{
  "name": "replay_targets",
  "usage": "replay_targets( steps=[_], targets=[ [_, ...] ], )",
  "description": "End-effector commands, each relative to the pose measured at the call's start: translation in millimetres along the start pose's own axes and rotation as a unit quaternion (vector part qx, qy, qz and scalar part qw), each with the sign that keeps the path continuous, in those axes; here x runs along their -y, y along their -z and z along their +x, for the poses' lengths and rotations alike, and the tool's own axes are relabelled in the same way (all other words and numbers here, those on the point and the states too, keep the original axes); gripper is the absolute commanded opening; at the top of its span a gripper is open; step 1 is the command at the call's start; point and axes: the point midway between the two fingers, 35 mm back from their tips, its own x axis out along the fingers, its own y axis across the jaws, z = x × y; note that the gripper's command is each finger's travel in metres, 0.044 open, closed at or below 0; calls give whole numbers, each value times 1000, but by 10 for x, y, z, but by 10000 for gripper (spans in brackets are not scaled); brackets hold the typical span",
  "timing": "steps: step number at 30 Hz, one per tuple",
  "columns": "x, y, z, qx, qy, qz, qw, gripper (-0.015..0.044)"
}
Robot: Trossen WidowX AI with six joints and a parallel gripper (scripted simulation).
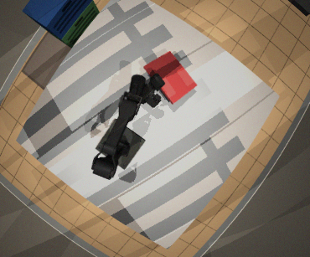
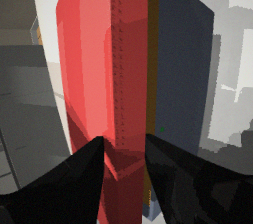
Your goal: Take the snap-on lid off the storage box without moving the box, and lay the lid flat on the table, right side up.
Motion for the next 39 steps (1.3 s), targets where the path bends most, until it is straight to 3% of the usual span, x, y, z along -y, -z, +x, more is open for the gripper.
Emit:
replay_targets(
  steps=[1, 39],
  targets=[
    [-71, 8, -30, -2, -3, -1, 1000, 0],
    [-638, 8, -137, -2, -4, -1, 1000, 0]
  ],
)
